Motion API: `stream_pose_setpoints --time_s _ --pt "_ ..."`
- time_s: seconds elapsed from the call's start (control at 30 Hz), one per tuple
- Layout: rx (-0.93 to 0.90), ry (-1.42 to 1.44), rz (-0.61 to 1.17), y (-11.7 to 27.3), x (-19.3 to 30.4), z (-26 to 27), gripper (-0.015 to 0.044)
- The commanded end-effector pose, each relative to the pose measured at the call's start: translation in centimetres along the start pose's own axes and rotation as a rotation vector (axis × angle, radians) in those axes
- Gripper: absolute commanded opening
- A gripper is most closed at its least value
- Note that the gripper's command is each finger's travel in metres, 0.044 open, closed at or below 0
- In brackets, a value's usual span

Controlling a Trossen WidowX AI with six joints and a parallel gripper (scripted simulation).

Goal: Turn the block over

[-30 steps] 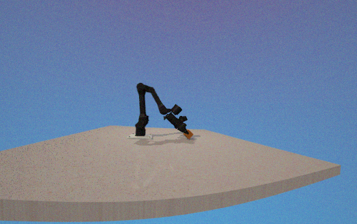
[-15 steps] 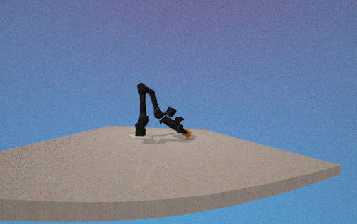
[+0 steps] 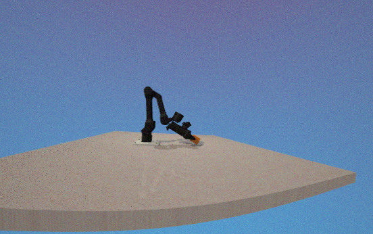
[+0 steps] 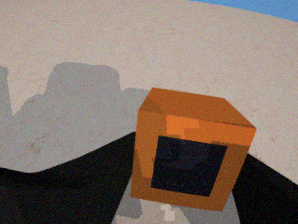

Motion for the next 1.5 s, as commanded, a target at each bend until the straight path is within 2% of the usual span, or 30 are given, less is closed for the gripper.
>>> stream_pose_setpoints --time_s 0.0,0.43,1.47 --pt "-0.004 -0.004 0.0 -0.01 0.07 0.01 0.0105" --pt "-0.004 -0.004 0.0 -0.01 0.07 0.01 0.044" --pt "-0.004 -0.004 0.0 -0.01 0.07 0.01 0.044"
Point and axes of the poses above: the point midway between the two fingers, 35 mm back from their tips, its own y axis back along the fingers, its own z axis across the jaws, x = y × z, the point moved 10 cm from there along y, back along the fingers, and after that the axes turned 9 degrees about -y, right-handed, at the moved point
